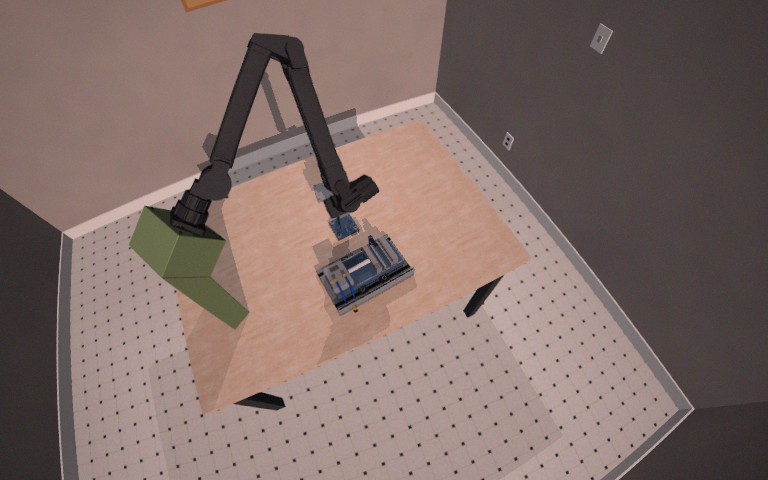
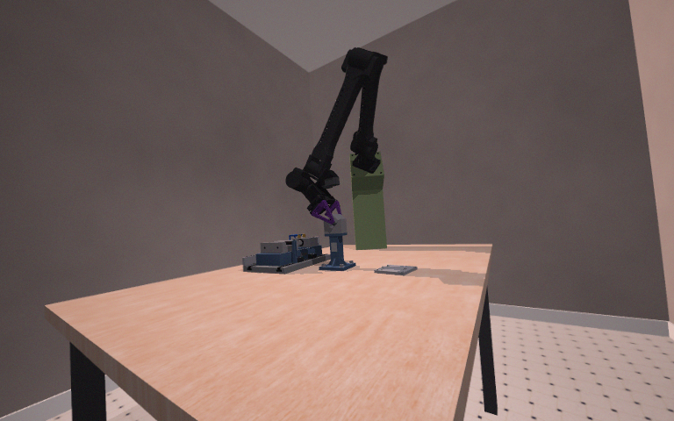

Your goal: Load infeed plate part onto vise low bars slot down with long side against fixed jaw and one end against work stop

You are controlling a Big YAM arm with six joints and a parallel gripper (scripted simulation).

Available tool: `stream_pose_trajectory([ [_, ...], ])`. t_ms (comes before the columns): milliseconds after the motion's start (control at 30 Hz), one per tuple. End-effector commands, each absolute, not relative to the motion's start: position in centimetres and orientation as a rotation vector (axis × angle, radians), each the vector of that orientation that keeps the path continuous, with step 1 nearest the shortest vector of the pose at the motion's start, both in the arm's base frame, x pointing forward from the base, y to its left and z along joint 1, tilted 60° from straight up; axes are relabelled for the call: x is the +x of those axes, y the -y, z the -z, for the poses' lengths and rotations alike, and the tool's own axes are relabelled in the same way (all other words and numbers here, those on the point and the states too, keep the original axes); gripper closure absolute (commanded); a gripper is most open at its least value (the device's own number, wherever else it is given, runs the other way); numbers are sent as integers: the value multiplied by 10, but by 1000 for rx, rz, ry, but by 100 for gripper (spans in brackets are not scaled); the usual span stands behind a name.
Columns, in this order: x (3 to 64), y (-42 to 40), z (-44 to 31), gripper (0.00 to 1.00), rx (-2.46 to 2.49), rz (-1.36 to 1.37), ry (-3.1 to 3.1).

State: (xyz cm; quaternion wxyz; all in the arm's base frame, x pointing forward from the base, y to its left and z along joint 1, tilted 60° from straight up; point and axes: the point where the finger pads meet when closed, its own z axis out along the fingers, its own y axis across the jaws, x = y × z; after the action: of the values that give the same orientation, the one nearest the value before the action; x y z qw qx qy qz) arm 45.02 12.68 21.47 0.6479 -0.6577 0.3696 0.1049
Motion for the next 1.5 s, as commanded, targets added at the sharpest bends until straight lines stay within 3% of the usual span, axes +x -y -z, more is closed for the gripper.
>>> stream_pose_trajectory([
  [0,458,-116,-216,100,-1457,-284,-789],
  [1467,442,-111,-215,100,-1455,-294,-799],
])
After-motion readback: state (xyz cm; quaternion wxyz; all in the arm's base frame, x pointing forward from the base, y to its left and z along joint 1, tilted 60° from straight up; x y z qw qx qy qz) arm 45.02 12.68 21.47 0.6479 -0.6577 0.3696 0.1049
